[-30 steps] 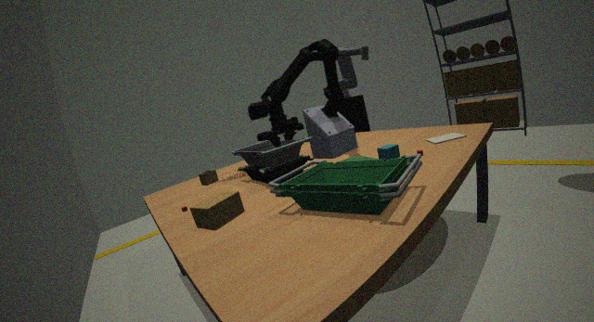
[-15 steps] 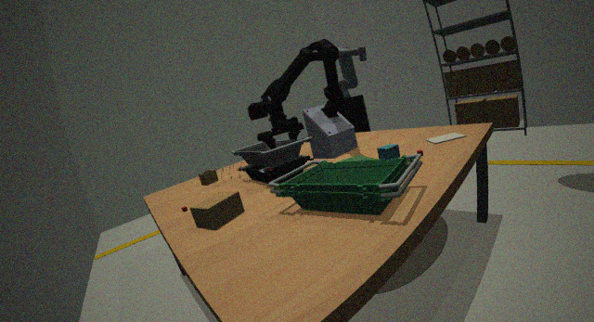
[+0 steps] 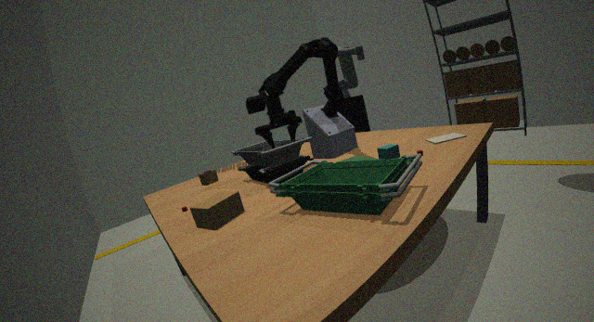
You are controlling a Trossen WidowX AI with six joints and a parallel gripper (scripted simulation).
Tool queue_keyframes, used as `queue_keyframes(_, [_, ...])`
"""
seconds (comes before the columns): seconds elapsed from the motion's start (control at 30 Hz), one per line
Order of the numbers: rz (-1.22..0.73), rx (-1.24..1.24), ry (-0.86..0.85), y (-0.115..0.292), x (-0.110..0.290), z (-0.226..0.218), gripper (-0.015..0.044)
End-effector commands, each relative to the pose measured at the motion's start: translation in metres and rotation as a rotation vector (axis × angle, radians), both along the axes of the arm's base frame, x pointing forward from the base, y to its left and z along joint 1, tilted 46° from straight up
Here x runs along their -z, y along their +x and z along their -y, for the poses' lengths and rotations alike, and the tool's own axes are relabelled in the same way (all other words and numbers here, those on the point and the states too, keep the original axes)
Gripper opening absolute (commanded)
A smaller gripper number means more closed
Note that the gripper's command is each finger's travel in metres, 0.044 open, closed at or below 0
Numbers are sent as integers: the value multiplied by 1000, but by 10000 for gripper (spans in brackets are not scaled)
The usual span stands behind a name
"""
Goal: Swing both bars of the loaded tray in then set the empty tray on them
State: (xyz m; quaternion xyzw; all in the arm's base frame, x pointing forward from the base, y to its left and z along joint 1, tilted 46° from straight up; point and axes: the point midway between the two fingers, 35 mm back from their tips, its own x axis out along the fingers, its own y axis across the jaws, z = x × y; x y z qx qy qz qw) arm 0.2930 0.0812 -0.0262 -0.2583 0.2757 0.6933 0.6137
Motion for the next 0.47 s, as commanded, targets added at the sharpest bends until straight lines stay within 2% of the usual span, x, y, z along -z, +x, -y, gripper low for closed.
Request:
queue_keyframes(0.0, [15,3,-7,8,-23,24,440])
queue_keyframes(0.23, [11,3,-2,8,-58,58,440])
queue_keyframes(0.43, [10,5,-1,0,-58,58,440])
